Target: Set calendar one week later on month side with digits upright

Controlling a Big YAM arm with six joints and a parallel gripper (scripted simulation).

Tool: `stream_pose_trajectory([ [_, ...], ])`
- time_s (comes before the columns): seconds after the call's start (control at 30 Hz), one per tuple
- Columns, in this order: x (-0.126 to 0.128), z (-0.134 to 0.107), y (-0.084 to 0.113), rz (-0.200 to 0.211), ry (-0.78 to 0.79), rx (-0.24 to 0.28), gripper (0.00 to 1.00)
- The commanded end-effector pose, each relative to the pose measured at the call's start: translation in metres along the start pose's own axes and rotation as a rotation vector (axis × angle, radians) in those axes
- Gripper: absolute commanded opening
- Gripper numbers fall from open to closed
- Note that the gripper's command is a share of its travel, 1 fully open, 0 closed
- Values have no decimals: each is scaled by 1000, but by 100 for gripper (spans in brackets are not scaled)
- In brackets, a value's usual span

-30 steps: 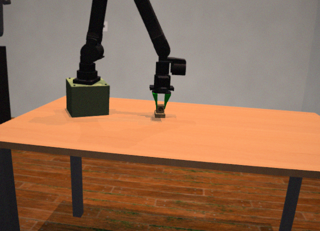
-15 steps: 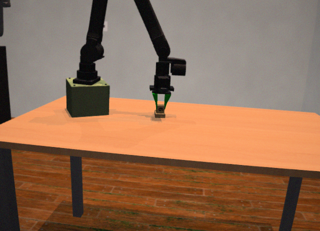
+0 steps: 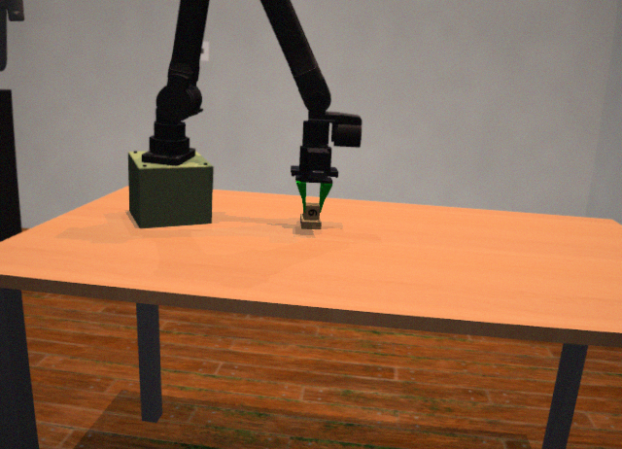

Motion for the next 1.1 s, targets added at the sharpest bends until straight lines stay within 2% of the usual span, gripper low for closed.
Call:
stream_pose_trajectory([
  [0.0,2,4,-4,9,2,0,27],
  [1.07,1,4,-4,10,0,0,27],
])
Point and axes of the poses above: the point where the finger pads meet when closed, its own y axis back along the fingers, its own x axis across the jaws, z = x × y, the point moved 8 cm from there along y, back along the fingers, and after that the axes turned 8 degrees about y, right-handed, at the moved point
